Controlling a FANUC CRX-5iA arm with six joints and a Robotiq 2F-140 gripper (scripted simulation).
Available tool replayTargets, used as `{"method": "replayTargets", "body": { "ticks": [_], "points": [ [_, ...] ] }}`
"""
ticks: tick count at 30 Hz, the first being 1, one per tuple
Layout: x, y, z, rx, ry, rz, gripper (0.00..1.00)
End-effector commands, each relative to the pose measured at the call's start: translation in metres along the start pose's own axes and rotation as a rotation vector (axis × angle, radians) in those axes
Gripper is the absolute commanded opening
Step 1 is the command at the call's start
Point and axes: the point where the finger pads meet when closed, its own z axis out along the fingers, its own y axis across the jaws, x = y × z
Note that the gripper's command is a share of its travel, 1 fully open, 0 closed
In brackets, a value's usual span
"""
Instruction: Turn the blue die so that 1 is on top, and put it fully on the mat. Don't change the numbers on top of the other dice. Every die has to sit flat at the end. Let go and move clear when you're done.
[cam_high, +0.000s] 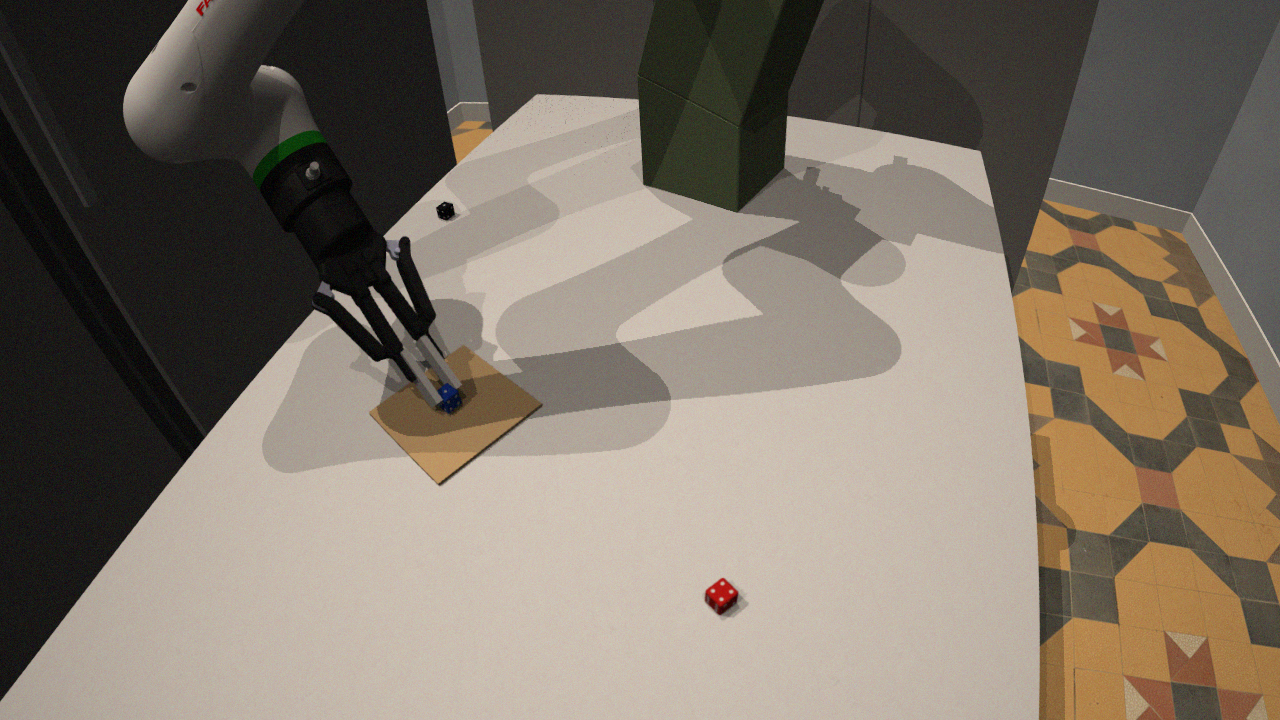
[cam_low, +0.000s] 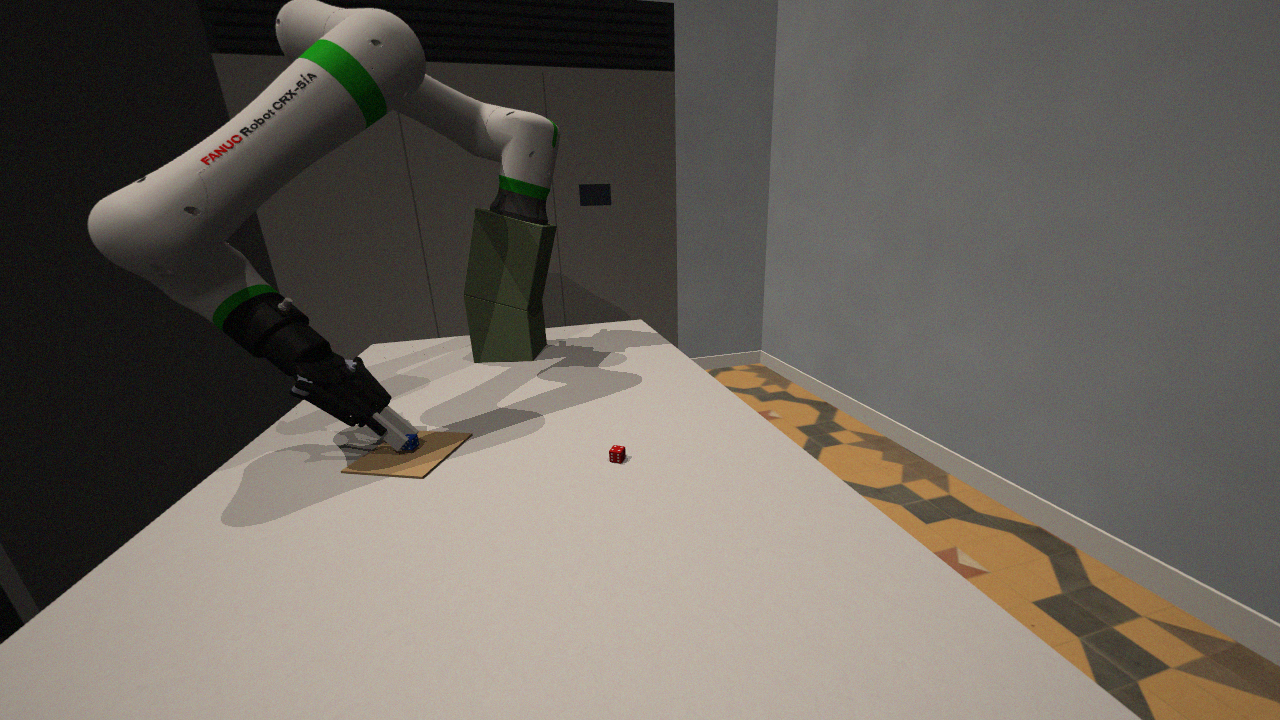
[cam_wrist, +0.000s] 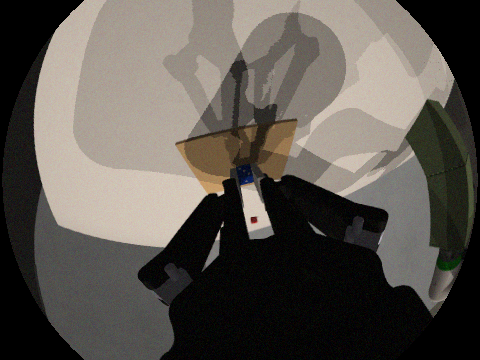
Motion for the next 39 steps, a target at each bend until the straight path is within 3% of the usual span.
{"method": "replayTargets", "body": {
  "ticks": [1, 39],
  "points": [
    [0.0, -0.0002, -0.0002, 0.0, 0.0, 0.0, 0.18],
    [0.0008, -0.0002, 0.0006, 0.0, 0.0, 0.0, 0.18]
  ]
}}
